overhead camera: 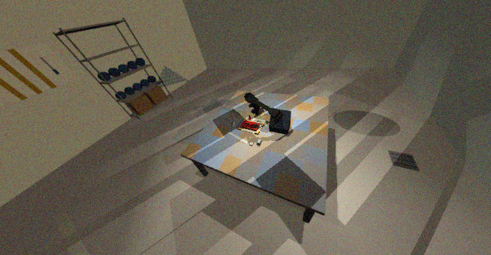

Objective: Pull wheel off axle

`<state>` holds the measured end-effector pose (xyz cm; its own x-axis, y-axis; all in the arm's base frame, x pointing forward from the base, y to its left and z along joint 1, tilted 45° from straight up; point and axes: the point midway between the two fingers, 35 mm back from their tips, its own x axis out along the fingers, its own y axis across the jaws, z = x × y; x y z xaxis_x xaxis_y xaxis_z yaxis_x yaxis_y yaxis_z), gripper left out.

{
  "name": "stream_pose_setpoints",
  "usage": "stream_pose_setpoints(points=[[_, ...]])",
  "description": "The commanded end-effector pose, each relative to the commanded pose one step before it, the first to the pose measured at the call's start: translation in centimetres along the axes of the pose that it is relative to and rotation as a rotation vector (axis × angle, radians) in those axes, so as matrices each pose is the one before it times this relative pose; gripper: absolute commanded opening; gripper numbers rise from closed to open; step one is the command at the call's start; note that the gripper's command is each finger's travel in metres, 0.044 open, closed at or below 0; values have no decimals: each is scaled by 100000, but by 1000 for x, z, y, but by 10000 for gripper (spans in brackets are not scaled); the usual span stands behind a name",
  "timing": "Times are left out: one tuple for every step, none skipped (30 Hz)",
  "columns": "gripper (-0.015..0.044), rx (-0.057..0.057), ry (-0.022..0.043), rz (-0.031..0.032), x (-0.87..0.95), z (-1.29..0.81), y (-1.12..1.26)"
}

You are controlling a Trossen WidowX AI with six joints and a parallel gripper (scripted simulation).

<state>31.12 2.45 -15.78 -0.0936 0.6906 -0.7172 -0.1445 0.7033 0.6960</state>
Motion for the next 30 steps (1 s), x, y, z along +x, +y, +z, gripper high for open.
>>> stream_pose_setpoints(points=[[0,793,187,777,1853,-347,152],[0,-2,5,22,104,-14,8],[0,0,0,0,0,0,0],[26,-665,871,-245,-389,-10,50],[53,0,0,0,0,0,0],[79,0,0,0,0,0,0],[105,0,0,0,0,0,0],[131,0,0,0,0,0,0],[157,0,0,0,0,0,0],[184,0,0,0,0,0,0],[210,0,0,0,0,0,0],[236,0,0,0,0,0,0],[263,0,0,0,0,0,0],[289,30,-41,-26,-241,19,-14],[300,63,-85,-50,-513,35,-27],[300,80,-106,-52,-666,33,-29],[300,101,-133,-47,-877,24,-29],[300,127,-165,-26,-1154,-2,-21],[300,107,-139,11,-1024,-32,-3],[300,81,-108,32,-824,-46,10],[300,51,-69,32,-542,-40,12],[300,18,-24,13,-191,-16,6],[300,0,0,0,0,0,0],[300,0,0,0,0,0,0],[326,757,-725,56,280,-131,-76],[352,-3,61,-116,-468,-548,193],[379,-11,114,-157,-744,-934,340],[405,-24,155,-129,-838,-1159,443],[431,-37,170,-62,-769,-1188,479],[440,-52,182,5,-698,-1212,515]])
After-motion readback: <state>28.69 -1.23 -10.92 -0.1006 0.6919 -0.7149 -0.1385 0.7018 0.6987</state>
